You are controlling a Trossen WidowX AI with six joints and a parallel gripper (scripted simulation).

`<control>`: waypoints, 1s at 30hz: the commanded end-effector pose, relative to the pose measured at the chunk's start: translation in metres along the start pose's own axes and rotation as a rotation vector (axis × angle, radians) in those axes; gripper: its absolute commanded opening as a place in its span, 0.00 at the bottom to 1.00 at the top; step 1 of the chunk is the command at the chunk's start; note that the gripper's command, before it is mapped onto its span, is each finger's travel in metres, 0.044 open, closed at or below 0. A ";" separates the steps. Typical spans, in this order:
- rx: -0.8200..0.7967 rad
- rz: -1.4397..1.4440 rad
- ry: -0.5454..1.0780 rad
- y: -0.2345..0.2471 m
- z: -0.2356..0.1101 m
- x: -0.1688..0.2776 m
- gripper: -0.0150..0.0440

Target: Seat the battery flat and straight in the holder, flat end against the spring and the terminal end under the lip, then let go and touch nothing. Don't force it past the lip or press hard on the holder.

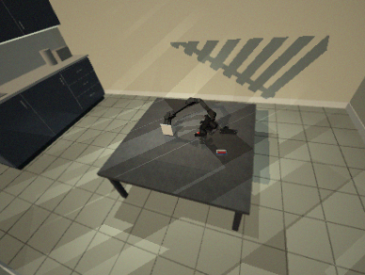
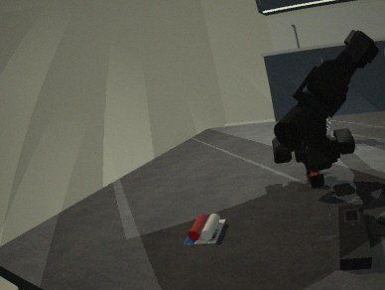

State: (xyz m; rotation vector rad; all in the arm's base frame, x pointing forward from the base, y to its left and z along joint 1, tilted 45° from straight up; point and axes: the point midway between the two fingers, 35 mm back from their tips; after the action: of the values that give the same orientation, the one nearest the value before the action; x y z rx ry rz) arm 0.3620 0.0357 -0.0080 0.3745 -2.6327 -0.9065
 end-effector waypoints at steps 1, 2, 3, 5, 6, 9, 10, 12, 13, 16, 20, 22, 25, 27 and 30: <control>-0.003 0.000 -0.038 0.000 0.000 -0.004 0.36; -0.004 0.000 -0.042 0.000 0.000 -0.004 0.36; -0.004 0.001 -0.046 0.000 0.000 -0.004 0.36; -0.005 0.001 -0.055 -0.001 0.001 -0.004 0.36; -0.005 0.001 -0.059 -0.001 0.001 -0.004 0.36; -0.006 0.002 -0.072 -0.001 0.001 -0.004 0.36; -0.007 0.003 -0.076 -0.001 0.002 -0.004 0.36; -0.008 0.003 -0.084 -0.001 0.002 -0.004 0.36; -0.008 0.004 -0.088 -0.001 0.002 -0.004 0.36; -0.010 0.004 -0.101 -0.001 0.003 -0.004 0.36; -0.011 0.005 -0.117 -0.002 0.003 -0.004 0.36; -0.012 0.006 -0.125 -0.002 0.004 -0.004 0.36; -0.014 0.006 -0.137 -0.002 0.004 -0.004 0.36; -0.014 0.006 -0.145 -0.002 0.005 -0.004 0.36; -0.016 0.007 -0.157 -0.002 0.005 -0.003 0.36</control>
State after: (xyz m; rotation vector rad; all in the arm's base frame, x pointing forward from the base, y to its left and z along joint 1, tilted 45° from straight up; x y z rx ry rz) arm 0.3595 0.0372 -0.0137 0.3119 -2.7391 -0.9743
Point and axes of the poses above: the point midway between the two fingers, 35 mm back from their tips, its own z axis out along the fingers, its own y axis across the jaws, x = y × z, and after that the axes turned 9 degrees about z, right-handed
